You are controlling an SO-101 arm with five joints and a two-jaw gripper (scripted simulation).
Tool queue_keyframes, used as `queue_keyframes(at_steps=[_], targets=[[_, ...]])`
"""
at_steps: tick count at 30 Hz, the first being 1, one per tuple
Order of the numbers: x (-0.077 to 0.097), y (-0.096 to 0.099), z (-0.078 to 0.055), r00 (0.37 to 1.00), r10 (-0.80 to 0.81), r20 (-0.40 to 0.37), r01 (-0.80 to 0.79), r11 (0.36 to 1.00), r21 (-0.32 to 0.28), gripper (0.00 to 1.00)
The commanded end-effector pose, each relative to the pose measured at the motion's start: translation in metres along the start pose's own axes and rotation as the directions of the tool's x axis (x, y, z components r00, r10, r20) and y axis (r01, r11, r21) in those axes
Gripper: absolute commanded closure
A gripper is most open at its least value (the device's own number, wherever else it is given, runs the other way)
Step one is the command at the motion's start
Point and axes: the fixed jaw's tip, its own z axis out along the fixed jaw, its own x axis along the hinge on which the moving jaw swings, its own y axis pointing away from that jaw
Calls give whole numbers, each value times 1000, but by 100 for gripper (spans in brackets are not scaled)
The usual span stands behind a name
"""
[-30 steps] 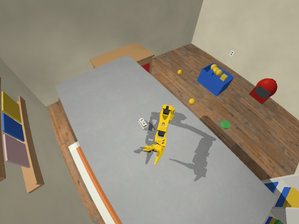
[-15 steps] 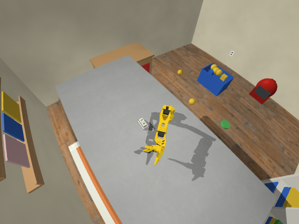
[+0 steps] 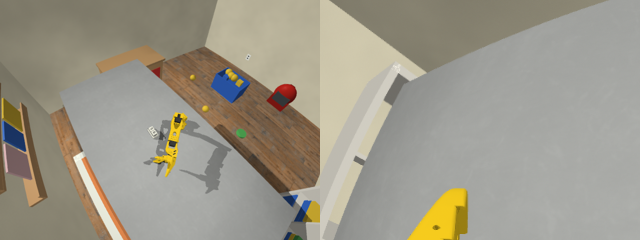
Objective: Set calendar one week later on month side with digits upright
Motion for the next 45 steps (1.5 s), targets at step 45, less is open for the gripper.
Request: queue_keyframes(at_steps=[45], targets=[[-29, -32, -23, 865, -496, -76, 502, 854, 136, 9]])
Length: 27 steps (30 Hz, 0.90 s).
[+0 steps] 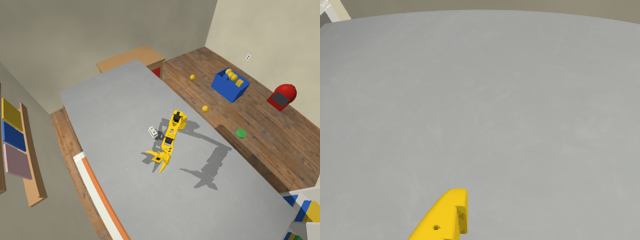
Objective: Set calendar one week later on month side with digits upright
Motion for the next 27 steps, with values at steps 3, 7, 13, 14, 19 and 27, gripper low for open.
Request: queue_keyframes(at_steps=[3, 7, 13, 14, 19, 27], targets=[[-22, -9, -16, 989, -143, 42, 141, 989, 33, 10], [-21, -19, -21, 968, -251, 8, 250, 966, 62, 12], [-19, -30, -26, 931, -362, -36, 364, 928, 85, 14], [-18, -32, -27, 920, -390, -48, 393, 915, 89, 14], [-15, -46, -36, 843, -526, -115, 536, 838, 98, 17], [-11, -64, -48, 710, -674, -205, 698, 711, 79, 20]])
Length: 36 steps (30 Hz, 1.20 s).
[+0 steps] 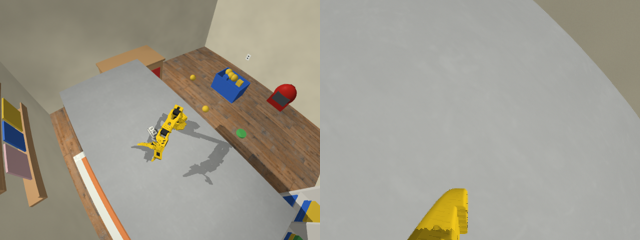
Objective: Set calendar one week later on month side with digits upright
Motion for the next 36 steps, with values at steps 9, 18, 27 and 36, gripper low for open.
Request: queue_keyframes(at_steps=[9, 18, 27, 36], targets=[[17, -28, -29, 930, -359, -84, 362, 932, 22, 26], [40, -37, -43, 795, -585, -162, 585, 809, -53, 31], [69, -45, -65, 542, -818, -195, 793, 574, -204, 37], [90, -49, -83, 316, -936, -153, 877, 350, -331, 41]])
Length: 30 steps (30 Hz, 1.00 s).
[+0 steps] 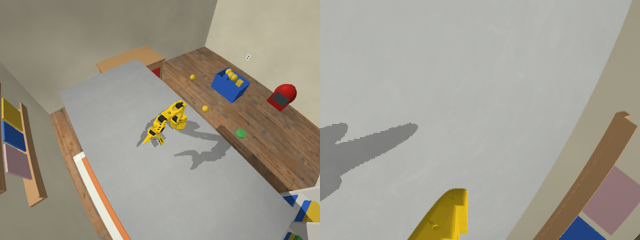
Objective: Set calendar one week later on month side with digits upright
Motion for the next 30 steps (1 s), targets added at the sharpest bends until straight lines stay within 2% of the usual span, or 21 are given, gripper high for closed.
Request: queue_keyframes(at_steps=[1, 6, 11, 13, 15, 22, 30], targets=[[10, 1, -14, 992, -122, -30, 122, 992, 13, 42], [18, 17, -20, 955, -294, -26, 292, 955, -53, 45], [25, 32, -27, 893, -449, 3, 447, 888, -112, 48], [27, 38, -30, 863, -505, 20, 503, 854, -131, 50], [27, 38, -30, 863, -505, 20, 503, 854, -131, 50], [32, 57, -39, 737, -669, 96, 674, 716, -179, 54], [35, 76, -48, 574, -795, 196, 818, 543, -190, 58]])
